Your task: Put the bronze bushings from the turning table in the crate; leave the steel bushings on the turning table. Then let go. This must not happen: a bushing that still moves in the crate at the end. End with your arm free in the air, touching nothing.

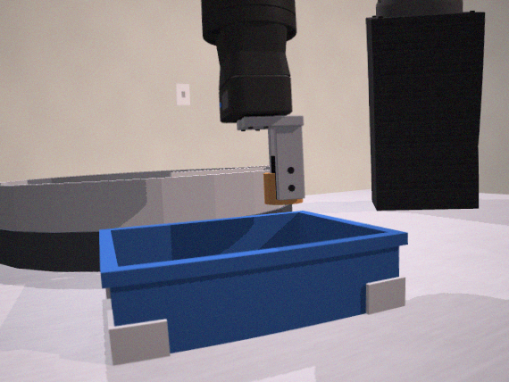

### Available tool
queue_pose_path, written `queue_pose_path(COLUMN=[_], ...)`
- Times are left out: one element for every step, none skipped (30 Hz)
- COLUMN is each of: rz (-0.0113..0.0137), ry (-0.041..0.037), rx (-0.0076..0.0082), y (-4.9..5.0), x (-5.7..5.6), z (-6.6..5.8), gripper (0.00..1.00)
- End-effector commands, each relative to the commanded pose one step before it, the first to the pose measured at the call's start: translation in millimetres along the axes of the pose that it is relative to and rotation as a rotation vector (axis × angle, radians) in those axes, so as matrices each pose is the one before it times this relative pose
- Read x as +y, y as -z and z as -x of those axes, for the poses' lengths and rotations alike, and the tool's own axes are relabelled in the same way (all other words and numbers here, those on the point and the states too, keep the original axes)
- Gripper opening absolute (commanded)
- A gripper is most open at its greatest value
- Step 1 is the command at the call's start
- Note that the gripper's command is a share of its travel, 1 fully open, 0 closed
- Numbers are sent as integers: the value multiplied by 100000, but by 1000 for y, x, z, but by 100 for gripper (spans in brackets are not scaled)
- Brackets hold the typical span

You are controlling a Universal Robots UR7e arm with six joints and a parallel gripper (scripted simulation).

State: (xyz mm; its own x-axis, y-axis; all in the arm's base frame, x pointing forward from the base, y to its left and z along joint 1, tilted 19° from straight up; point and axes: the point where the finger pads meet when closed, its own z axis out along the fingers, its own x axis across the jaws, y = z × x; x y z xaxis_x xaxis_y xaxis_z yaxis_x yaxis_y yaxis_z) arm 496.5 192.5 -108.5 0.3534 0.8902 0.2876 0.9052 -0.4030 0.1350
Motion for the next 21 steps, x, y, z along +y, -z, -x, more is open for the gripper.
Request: queue_pose_path(rz=[252,0,0,0,0,0,-52,6,6,6,6,0,0,0,0,0,0,0,0,0,0], ry=[10,0,0,0,0,0,-1,0,0,0,0,0,0,0,0,0,0,0,0,0,0], rx=[96,0,0,0,0,0,-17,2,2,2,2,0,0,0,0,0,0,0,0,0,0], y=[-3042,0,0,0,0,0,-1347,-1738,-1739,-1739,-1739,0,0,0,0,0,0,0,0,0,0], x=[1306,0,0,0,0,0,-241,30,30,30,30,0,0,0,0,0,0,0,0,0,0], z=[-901,0,0,0,0,0,157,-19,-19,-19,-19,0,0,0,0,0,0,0,0,0,0], gripper=[0,0,0,0,0,0,0,0,0,0,0,0,0,0,0,0,0,0,0,0,0])
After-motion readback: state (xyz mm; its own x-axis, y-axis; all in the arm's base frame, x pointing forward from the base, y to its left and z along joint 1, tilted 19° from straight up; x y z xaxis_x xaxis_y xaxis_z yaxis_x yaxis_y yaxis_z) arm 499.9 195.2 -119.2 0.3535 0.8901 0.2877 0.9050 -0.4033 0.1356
